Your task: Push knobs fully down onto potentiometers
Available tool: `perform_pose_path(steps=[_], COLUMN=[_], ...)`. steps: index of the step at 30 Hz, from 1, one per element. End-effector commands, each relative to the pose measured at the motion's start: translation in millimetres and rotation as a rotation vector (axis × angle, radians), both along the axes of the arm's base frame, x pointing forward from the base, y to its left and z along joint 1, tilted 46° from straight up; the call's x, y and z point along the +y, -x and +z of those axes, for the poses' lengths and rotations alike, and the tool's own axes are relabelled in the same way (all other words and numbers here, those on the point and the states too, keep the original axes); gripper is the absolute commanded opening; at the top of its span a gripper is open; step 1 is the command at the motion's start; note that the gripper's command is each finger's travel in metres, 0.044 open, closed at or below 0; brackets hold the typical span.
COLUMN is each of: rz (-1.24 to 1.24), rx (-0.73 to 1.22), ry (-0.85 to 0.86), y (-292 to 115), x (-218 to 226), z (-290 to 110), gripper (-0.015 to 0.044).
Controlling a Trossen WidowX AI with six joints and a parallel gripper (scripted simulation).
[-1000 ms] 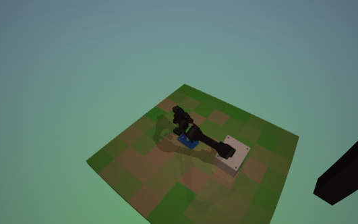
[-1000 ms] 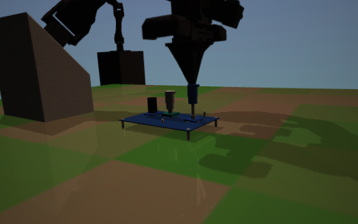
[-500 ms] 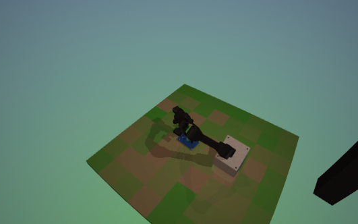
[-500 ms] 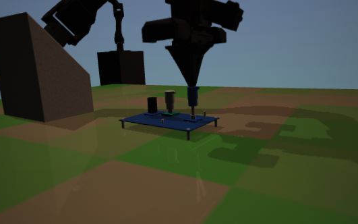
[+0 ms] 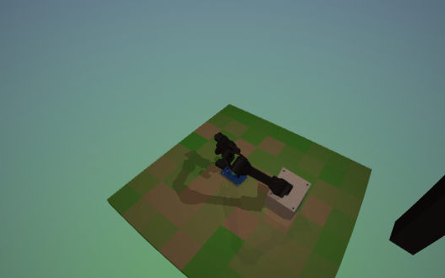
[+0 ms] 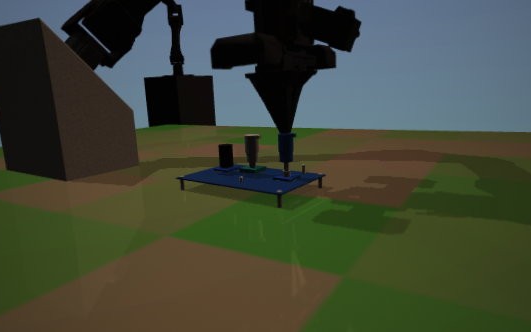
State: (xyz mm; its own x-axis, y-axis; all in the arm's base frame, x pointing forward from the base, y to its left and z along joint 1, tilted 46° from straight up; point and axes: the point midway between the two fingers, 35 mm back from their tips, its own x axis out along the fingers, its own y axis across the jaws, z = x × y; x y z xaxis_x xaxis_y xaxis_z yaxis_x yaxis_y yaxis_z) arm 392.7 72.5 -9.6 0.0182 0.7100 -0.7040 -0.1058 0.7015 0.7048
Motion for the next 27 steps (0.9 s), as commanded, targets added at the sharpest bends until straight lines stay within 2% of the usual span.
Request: perform_pose_path(steps=[1, 27], rz=[0.038, 0.038], rx=[-0.004, -0.004], ry=[-0.003, -0.004], y=[-1.4, -1.4], x=[19.0, 23.0], z=[-13.4, -17.4], gripper=[0.0000, 0.0000])
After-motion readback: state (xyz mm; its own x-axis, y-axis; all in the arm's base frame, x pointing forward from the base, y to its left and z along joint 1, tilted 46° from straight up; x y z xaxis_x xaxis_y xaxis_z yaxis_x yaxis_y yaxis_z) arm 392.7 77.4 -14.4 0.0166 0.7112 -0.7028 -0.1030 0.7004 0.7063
